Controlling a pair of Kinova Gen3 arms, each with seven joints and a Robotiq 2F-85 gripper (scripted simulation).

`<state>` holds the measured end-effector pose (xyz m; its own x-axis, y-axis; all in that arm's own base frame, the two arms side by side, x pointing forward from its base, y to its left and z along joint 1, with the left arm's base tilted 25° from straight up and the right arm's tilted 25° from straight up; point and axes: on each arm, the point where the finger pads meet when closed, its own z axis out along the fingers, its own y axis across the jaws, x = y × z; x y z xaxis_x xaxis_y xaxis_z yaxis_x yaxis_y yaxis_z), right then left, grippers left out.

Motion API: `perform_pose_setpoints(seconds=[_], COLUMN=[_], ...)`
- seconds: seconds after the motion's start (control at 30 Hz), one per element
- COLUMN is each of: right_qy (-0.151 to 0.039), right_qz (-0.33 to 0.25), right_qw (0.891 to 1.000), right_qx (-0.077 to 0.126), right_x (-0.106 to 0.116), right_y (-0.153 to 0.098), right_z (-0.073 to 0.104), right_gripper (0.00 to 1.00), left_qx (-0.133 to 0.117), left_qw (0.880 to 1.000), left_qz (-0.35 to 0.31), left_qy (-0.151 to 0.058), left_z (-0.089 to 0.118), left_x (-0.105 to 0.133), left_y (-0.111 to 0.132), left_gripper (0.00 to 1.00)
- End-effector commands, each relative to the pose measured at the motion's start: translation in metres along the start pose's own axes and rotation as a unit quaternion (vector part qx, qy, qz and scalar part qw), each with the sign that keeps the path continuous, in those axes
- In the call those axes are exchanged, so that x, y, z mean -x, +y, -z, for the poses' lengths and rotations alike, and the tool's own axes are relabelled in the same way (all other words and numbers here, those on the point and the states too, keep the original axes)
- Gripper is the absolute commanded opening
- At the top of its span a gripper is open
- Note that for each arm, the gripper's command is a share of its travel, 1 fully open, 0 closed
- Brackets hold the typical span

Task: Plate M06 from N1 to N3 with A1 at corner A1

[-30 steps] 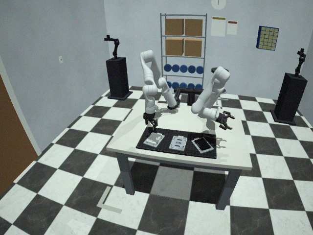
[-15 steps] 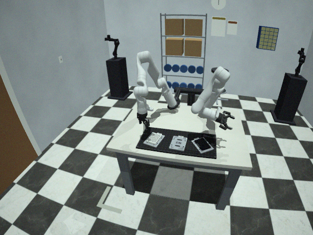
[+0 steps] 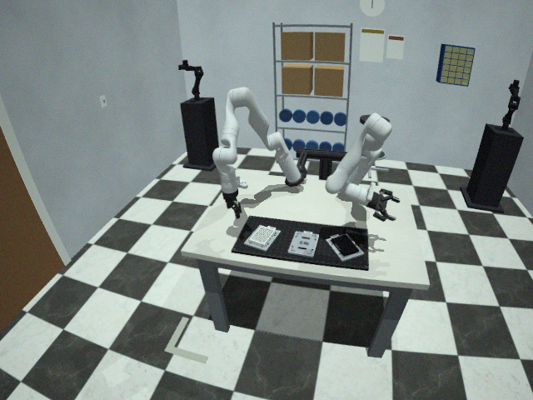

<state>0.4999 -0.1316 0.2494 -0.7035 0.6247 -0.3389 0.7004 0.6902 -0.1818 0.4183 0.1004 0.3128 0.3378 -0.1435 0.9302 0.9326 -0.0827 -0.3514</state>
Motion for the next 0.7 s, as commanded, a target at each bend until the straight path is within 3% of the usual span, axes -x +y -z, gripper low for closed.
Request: perform_pose_setpoints(seconds=[0.0,0.67], right_qy=[0.005,0.029], right_qz=[-0.014,-0.068], right_qw=[1.000,0.997], right_qx=[0.002,-0.001], right_x=[0.008,0.032], right_y=[-0.017,-0.102], right_z=[-0.002,-0.014], right_gripper=[1.000,1.000], left_qx=[0.000,0.000], left_qw=[1.000,1.000], left_qz=[0.001,0.001], left_qy=[0.000,0.000], left_z=[0.000,0.000], left_x=[-0.001,-0.001], left_y=[0.000,0.000], left_gripper=[1.000,1.000])
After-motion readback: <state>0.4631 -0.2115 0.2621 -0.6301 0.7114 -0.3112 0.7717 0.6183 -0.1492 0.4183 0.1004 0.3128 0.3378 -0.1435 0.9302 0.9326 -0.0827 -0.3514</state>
